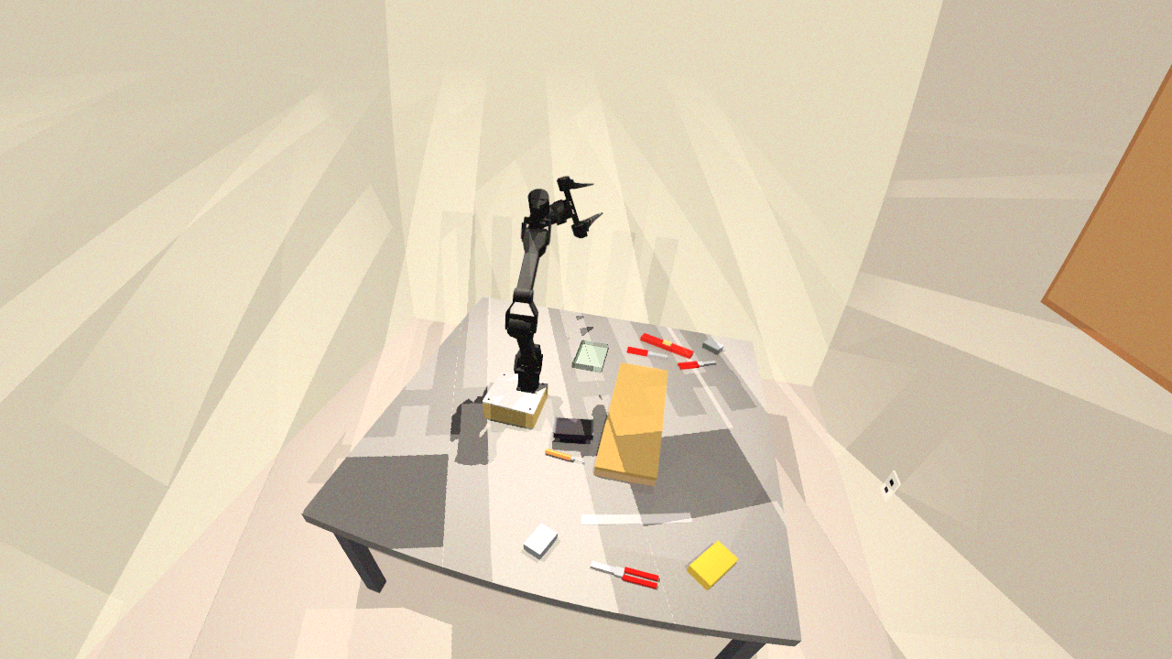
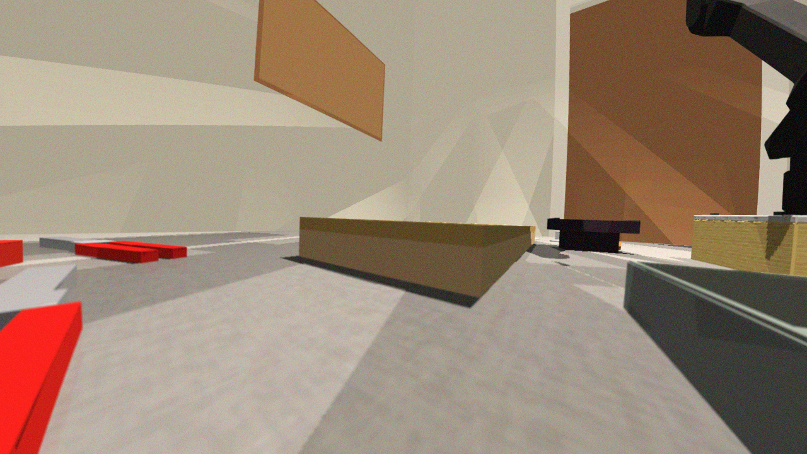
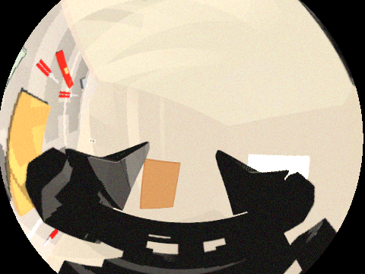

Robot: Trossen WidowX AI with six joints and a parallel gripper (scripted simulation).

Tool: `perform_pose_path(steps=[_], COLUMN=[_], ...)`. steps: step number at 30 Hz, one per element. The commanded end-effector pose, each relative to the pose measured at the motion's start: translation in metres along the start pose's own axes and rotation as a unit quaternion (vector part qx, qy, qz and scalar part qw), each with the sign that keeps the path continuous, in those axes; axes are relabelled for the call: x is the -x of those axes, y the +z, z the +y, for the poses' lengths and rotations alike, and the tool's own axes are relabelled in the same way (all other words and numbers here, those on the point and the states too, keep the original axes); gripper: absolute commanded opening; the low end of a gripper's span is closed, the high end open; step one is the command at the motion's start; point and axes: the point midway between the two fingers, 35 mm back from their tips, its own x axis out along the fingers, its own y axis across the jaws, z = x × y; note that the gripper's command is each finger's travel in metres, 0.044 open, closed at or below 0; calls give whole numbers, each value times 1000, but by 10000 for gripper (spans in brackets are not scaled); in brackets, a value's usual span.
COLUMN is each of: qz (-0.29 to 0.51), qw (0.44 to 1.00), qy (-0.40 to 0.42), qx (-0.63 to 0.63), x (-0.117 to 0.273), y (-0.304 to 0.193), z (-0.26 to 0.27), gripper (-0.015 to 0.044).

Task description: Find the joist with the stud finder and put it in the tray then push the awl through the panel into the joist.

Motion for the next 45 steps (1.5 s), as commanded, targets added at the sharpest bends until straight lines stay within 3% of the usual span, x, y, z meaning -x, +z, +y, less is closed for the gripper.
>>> perform_pose_path(steps=[1, 7, 13, 23, 29, 35, 40, 45], qz=[20, 52, 98, 209, 291, 386, 470, 553], qw=[998, 990, 972, 904, 829, 721, 604, 452], qy=[31, 103, 195, 373, 476, 552, 587, 585], qx=[42, 84, 87, 25, -52, -158, -264, -383], x=[-22, -58, -82, -70, -24, 49, 122, 201], y=[21, 28, 4, -79, -134, -177, -196, -194], z=[32, 98, 178, 321, 398, 459, 495, 517], gripper=[440, 440, 440, 440, 440, 440, 440, 440])
